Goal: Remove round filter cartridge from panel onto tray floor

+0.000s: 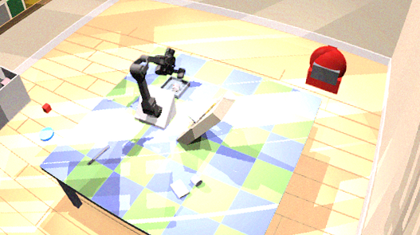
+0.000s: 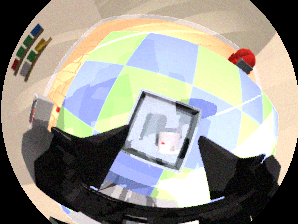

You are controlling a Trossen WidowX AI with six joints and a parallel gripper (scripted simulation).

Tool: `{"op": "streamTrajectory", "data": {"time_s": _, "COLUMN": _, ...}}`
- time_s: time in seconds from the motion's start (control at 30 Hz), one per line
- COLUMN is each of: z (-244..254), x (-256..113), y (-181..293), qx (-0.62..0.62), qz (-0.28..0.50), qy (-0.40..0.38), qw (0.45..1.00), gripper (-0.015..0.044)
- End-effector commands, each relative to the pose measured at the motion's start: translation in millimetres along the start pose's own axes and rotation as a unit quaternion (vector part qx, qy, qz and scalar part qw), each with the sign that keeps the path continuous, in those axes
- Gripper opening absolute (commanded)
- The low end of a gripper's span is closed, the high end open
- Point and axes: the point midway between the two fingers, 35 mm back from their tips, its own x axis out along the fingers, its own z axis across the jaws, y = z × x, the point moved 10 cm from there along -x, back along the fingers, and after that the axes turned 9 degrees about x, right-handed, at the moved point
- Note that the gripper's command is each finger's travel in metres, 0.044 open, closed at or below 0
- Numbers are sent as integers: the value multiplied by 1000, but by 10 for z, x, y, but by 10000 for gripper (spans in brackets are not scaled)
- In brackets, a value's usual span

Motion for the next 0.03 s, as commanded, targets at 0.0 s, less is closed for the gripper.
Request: {"op": "streamTrajectory", "data": {"time_s": 0.0, "z": -1, "x": 4, "y": 9, "qx": 0, "qz": 1, "qy": 0, "qw": 1000, "gripper": 440}}
